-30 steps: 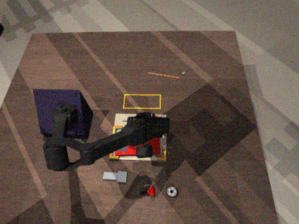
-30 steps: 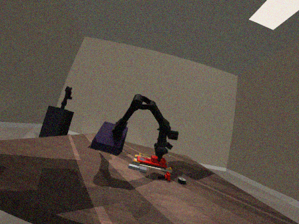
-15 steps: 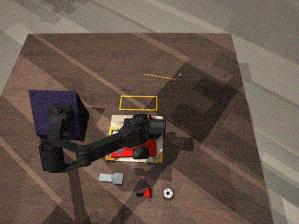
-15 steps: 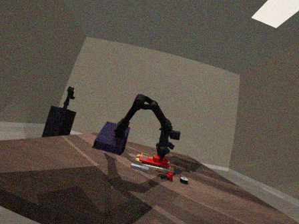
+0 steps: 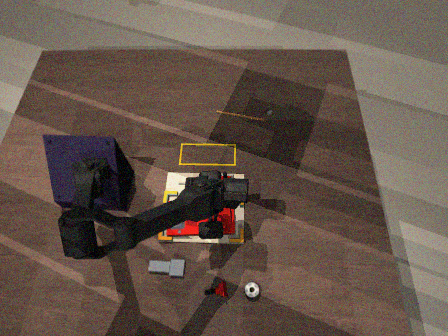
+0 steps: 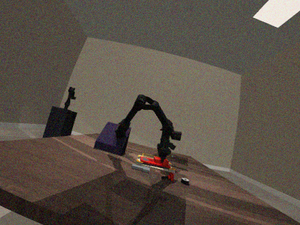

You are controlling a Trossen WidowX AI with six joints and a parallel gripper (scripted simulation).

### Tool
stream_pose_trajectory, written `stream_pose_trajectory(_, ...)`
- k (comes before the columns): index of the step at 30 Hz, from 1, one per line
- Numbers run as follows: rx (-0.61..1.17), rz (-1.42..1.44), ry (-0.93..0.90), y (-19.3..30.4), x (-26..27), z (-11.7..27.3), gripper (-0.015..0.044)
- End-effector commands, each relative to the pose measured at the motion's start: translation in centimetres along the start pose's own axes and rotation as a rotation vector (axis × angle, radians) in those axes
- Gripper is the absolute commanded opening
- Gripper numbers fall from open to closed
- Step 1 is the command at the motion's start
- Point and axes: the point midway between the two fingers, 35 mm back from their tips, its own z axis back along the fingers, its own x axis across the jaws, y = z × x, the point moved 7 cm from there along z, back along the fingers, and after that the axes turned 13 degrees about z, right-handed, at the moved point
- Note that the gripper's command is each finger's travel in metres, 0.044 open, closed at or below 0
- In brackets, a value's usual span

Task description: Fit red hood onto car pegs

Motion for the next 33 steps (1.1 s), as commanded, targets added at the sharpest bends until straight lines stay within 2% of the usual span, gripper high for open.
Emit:
stream_pose_trajectory(1, 0.005, -0.002, -0.001, -0.3, 0.1, 0.9, 0.0440)
stream_pose_trajectory(9, 0.054, -0.001, 0.014, -1.0, 0.3, 7.0, 0.0440)
stream_pose_trajectory(33, 0.054, -0.001, 0.014, -1.0, 0.3, 7.0, 0.0440)
